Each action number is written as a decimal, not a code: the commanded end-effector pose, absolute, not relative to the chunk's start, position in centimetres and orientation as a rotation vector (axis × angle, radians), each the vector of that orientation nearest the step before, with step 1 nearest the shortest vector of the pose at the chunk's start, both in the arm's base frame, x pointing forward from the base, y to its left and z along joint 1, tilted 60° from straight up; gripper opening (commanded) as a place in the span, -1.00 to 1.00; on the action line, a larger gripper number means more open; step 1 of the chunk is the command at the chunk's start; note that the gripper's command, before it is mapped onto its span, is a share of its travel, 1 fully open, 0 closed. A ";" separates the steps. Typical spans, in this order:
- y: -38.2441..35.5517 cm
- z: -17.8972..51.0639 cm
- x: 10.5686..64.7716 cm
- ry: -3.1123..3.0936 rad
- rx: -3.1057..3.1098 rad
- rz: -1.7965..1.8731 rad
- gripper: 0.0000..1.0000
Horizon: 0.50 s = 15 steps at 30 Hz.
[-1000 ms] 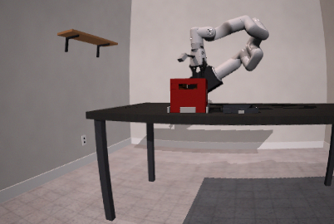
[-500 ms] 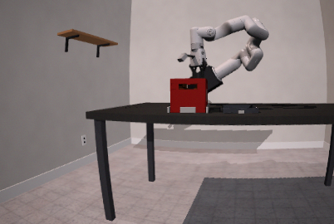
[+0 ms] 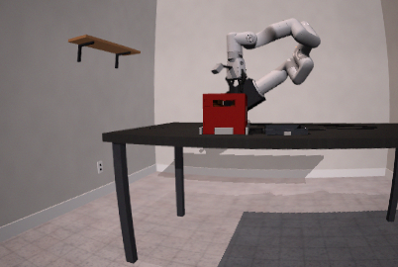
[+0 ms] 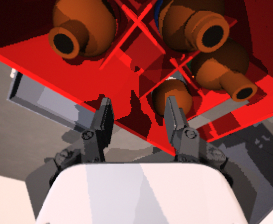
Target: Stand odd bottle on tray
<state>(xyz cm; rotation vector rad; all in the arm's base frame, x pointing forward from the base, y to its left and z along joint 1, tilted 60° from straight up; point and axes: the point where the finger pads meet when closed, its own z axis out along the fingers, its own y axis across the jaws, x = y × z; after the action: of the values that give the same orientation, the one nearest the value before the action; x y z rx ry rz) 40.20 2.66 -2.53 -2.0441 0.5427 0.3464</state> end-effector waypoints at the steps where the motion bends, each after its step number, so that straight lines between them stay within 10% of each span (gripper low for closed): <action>1: 2.7 -2.6 40.3 0.543 -2.045 0.343 0.30; 15: 3.6 -3.1 40.3 0.543 -2.045 0.343 0.30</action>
<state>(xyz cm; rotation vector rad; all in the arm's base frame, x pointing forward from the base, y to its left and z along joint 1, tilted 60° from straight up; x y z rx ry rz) 40.19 3.27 -2.89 -2.0442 0.5427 0.3464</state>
